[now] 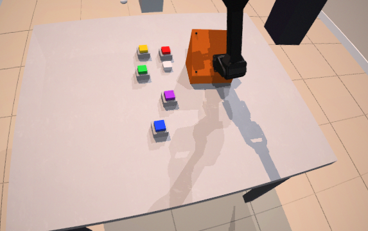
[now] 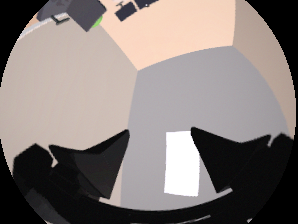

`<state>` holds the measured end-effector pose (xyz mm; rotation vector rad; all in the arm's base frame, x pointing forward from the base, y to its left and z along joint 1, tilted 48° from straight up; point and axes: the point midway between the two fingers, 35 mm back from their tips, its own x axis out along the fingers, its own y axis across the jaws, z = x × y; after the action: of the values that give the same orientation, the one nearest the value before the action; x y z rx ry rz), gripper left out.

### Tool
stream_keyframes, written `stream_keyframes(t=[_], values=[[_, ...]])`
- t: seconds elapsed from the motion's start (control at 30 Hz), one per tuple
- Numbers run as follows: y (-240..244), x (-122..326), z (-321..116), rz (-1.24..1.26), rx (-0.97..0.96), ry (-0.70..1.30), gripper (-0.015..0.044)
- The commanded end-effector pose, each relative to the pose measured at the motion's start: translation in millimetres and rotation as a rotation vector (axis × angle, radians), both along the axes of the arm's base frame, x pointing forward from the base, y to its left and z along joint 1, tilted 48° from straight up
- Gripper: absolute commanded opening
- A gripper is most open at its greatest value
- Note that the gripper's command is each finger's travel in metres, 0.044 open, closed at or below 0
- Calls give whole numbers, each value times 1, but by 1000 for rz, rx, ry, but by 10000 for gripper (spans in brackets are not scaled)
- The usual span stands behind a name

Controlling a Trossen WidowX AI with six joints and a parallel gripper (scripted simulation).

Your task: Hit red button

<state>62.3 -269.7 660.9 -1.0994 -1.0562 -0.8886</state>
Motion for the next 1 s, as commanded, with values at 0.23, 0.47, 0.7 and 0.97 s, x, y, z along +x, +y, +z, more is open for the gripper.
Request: stream_keyframes(t=[0.23, 0.47, 0.7, 0.97], values=[[94, -43, 24, 19, -204, -46, 400], [189, -55, 34, -22, -408, -21, 400], [287, -34, 25, -53, -623, 71, 400], [378, 23, -9, -70, -834, 254, 400]])
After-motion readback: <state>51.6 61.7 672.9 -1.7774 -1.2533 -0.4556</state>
